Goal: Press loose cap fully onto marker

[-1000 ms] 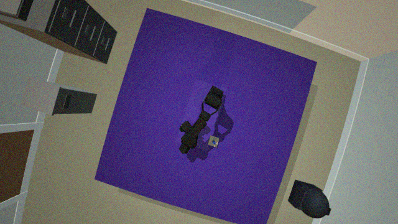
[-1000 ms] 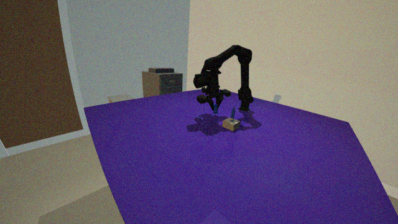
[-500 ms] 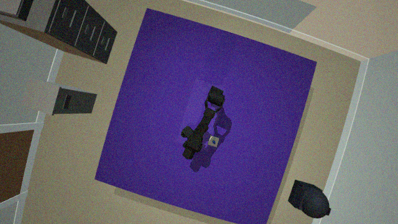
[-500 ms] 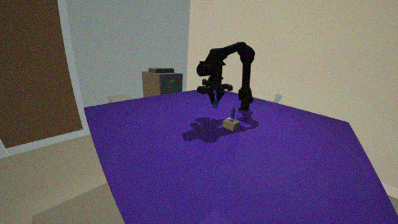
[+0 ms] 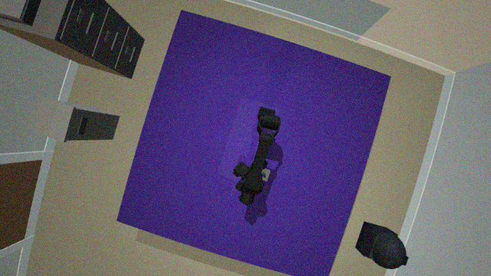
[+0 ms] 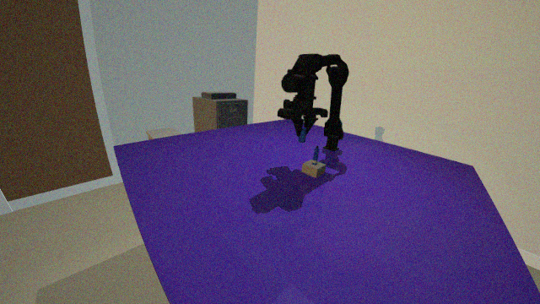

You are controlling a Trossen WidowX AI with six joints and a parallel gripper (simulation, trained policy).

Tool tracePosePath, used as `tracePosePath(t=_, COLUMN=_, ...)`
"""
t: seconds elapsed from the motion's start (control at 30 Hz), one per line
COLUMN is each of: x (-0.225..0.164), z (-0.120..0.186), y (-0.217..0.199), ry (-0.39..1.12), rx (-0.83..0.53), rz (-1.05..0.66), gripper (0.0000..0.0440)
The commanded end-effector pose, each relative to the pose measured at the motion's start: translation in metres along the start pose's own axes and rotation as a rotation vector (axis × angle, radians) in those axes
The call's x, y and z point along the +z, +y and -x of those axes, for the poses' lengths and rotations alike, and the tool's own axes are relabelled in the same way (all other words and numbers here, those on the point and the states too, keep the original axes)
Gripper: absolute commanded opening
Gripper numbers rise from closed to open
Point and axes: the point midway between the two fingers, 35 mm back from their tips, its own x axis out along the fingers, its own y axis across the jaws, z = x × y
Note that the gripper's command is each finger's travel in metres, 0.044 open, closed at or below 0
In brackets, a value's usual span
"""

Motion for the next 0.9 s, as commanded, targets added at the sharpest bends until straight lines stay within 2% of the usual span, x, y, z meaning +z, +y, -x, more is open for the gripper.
tracePosePath(t=0.0, x=-0.015, z=0.006, y=-0.002, ry=0.012, rx=0.001, rz=0.007, gripper=0.0057)
tracePosePath(t=0.43, x=-0.060, z=0.018, y=-0.014, ry=0.018, rx=-0.006, rz=0.040, gripper=0.0035)
tracePosePath(t=0.87, x=-0.071, z=0.008, y=-0.018, ry=-0.004, rx=-0.041, rz=0.046, gripper=0.0016)
